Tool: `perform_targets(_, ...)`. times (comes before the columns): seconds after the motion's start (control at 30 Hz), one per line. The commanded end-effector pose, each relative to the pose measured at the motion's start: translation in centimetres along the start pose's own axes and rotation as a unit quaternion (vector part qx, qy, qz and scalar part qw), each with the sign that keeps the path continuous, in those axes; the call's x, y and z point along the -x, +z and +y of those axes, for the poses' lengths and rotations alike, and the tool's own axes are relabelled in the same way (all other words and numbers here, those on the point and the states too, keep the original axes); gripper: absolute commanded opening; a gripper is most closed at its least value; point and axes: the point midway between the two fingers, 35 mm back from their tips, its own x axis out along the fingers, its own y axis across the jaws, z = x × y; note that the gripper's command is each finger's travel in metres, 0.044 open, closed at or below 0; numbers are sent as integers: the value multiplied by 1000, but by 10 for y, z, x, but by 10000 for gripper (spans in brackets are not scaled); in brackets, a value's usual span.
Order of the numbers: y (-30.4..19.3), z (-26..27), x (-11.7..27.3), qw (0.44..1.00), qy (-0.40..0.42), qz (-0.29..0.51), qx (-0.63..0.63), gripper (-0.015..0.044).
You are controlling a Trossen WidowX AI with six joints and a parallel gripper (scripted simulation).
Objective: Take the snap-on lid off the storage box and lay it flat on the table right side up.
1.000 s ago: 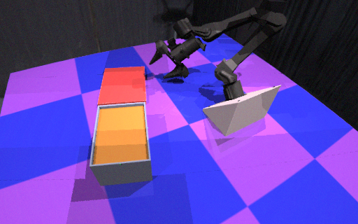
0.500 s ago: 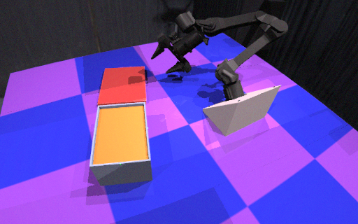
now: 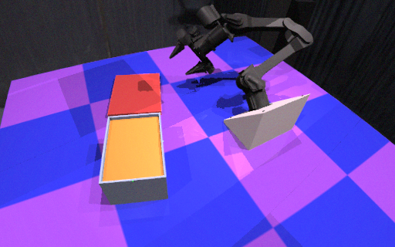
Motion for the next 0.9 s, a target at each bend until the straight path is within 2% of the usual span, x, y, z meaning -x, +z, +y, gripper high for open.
perform_targets(0.0,2,5,8,1000,2,-2,-4,440)
perform_targets(0.37,1,13,24,1000,0,-1,-3,440)
perform_targets(0.87,0,12,22,1000,0,-1,-3,440)
